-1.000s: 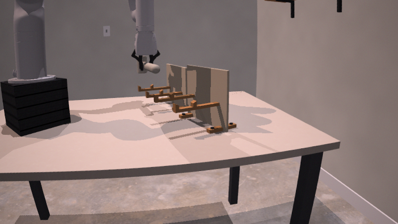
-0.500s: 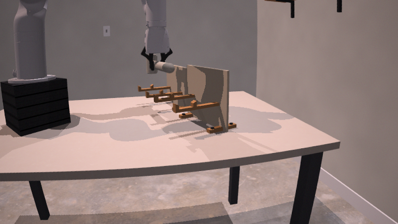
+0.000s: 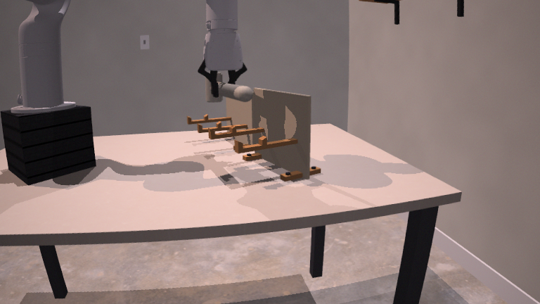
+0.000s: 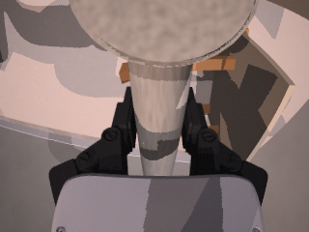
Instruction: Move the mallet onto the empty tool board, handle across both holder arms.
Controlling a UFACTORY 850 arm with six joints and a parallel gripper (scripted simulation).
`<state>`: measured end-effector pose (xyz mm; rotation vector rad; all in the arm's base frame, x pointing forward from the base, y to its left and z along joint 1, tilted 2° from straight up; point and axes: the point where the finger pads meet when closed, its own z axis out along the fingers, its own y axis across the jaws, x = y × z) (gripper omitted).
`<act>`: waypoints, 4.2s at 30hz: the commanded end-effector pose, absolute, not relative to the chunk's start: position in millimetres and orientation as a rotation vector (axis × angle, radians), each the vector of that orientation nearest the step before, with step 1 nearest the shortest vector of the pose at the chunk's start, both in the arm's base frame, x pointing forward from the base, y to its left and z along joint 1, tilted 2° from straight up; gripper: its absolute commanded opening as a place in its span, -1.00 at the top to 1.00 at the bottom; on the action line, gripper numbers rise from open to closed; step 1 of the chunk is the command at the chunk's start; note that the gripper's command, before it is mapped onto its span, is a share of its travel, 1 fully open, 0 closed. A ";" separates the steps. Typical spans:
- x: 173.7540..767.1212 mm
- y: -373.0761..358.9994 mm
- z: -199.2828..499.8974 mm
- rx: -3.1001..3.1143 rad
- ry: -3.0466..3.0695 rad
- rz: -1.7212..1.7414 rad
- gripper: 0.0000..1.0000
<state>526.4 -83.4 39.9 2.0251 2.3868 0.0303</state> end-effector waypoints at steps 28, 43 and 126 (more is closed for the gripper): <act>524.5 -141.0 -29.1 1.885 2.499 0.042 1.00; 525.5 -140.6 -49.0 1.885 2.499 0.042 1.00; 523.4 -142.7 42.2 1.885 2.499 0.044 -1.00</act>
